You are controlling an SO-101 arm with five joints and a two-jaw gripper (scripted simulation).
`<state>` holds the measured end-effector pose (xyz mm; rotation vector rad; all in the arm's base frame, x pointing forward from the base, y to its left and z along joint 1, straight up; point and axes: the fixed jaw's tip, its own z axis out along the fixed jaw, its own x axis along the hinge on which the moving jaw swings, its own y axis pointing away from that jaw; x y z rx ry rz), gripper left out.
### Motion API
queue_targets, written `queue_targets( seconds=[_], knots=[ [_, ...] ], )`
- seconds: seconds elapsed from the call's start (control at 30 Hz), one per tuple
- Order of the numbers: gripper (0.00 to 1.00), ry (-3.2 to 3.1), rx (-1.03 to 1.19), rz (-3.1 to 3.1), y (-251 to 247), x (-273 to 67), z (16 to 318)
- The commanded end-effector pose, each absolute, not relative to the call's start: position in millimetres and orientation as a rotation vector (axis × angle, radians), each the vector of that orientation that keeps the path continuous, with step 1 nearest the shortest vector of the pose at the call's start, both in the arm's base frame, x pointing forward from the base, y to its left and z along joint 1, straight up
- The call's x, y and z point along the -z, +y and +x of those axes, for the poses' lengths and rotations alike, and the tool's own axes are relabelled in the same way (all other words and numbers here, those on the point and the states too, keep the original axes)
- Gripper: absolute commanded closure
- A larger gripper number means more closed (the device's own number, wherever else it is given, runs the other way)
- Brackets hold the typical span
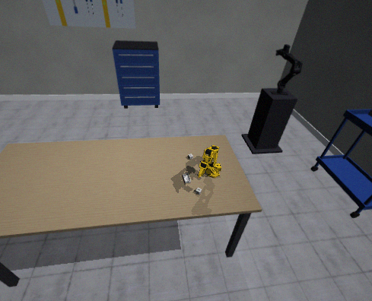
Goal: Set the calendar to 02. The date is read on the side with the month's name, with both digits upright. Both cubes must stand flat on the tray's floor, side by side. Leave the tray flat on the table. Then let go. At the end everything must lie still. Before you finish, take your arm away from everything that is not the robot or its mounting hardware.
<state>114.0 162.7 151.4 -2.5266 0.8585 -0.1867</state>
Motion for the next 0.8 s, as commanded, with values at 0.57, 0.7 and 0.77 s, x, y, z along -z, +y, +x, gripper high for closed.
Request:
queue_targets(
  seconds=[0.57, 0.7, 0.77],
  knots=[
    [0.65, 1.141, 0.274, -2.353, 135, -162, 148],
    [0.65, 1.311, 0.315, -2.273, 115, -161, 164],
    [0.65, 1.407, 0.339, -2.221, 102, -160, 172]
  ],
)
